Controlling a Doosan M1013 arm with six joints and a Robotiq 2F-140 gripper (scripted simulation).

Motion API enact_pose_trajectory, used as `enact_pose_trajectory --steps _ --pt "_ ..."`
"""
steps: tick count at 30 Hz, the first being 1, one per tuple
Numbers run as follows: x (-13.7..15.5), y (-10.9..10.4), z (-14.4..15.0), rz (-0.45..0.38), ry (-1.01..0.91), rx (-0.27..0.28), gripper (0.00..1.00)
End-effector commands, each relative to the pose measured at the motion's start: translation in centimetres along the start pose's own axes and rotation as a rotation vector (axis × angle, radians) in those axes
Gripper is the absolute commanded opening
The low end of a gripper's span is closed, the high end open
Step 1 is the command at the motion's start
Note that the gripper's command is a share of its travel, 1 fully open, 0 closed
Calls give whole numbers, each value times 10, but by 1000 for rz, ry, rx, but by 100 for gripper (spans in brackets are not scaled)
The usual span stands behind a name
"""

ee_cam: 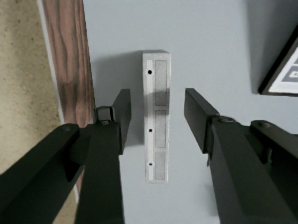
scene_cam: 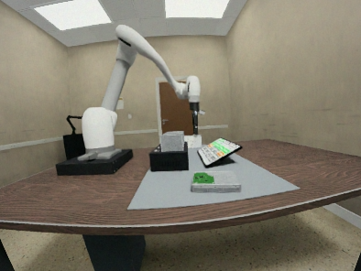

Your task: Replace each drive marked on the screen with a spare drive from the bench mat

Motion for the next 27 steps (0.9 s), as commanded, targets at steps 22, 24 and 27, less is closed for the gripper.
enact_pose_trajectory --steps 22,24,27 --pt "0 5 0 1 0 -1 40" --pt "0 8 0 1 0 -1 40" --pt "0 12 0 1 0 -1 40"
Point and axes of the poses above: the point where the finger pads meet when closed, its own y axis out along the fingers, its own z axis across the jaws, x = y × z, the point moved 8 cm from there along -y, back along the fingers, and after that the axes turned 8 degrees about -y, right-handed, at the moved point
